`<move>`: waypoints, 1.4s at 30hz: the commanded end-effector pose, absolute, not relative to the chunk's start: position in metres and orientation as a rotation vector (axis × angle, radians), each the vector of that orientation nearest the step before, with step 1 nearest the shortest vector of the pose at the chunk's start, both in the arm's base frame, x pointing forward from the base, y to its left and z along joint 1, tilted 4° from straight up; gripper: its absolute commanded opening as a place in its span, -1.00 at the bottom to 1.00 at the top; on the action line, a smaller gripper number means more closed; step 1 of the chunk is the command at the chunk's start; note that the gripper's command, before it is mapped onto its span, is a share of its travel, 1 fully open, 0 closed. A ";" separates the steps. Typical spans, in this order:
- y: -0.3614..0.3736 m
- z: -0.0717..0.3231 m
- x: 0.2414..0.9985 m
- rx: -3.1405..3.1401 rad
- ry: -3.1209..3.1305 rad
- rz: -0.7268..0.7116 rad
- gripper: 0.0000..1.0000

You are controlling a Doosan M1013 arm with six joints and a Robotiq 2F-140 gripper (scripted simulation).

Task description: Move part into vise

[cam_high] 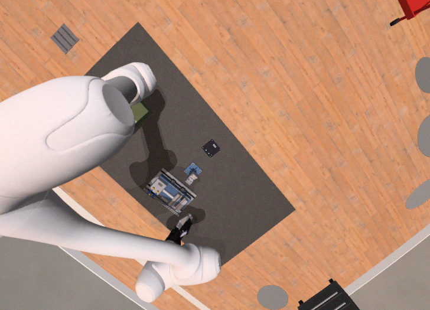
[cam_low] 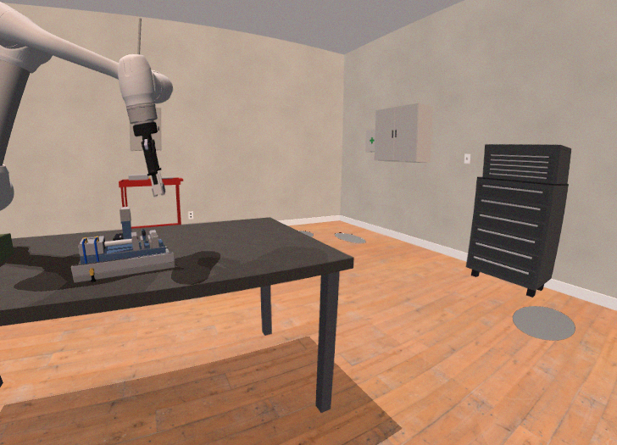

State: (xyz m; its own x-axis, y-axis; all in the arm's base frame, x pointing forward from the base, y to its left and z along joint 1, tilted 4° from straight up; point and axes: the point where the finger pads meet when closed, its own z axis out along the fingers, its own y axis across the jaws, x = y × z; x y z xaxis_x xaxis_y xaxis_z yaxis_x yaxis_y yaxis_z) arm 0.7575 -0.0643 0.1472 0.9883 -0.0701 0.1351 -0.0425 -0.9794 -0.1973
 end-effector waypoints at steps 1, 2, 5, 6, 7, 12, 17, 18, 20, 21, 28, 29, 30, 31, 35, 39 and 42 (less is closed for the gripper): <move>-0.073 0.147 0.753 -2.960 0.036 -0.182 -1.00; -0.076 0.146 0.750 -2.968 0.018 -0.168 -1.00; -0.084 0.144 0.742 -2.990 -0.032 -0.131 -1.00; -0.086 0.144 0.739 -2.997 -0.048 -0.119 -1.00; -0.089 0.143 0.737 -3.002 -0.062 -0.107 -1.00; -0.100 0.141 0.726 -3.026 -0.124 -0.057 -1.00; -0.106 0.140 0.719 -3.040 -0.162 -0.025 -1.00; -0.106 0.140 0.719 -3.040 -0.162 -0.025 -1.00; -0.109 0.140 0.717 -3.045 -0.177 -0.012 -1.00; -0.110 0.140 0.716 -3.047 -0.184 -0.006 -1.00; -0.116 0.139 0.710 -3.058 -0.216 0.023 -1.00; -0.117 0.139 0.709 -3.059 -0.219 0.025 -1.00; -0.117 0.139 0.709 -3.059 -0.222 0.027 -1.00; -0.118 0.139 0.709 -3.060 -0.224 0.029 -1.00; -0.118 0.139 0.708 -3.061 -0.227 0.032 -1.00; -0.119 0.139 0.707 -3.062 -0.230 0.035 -1.00; -0.119 0.139 0.707 -3.062 -0.231 0.036 -1.00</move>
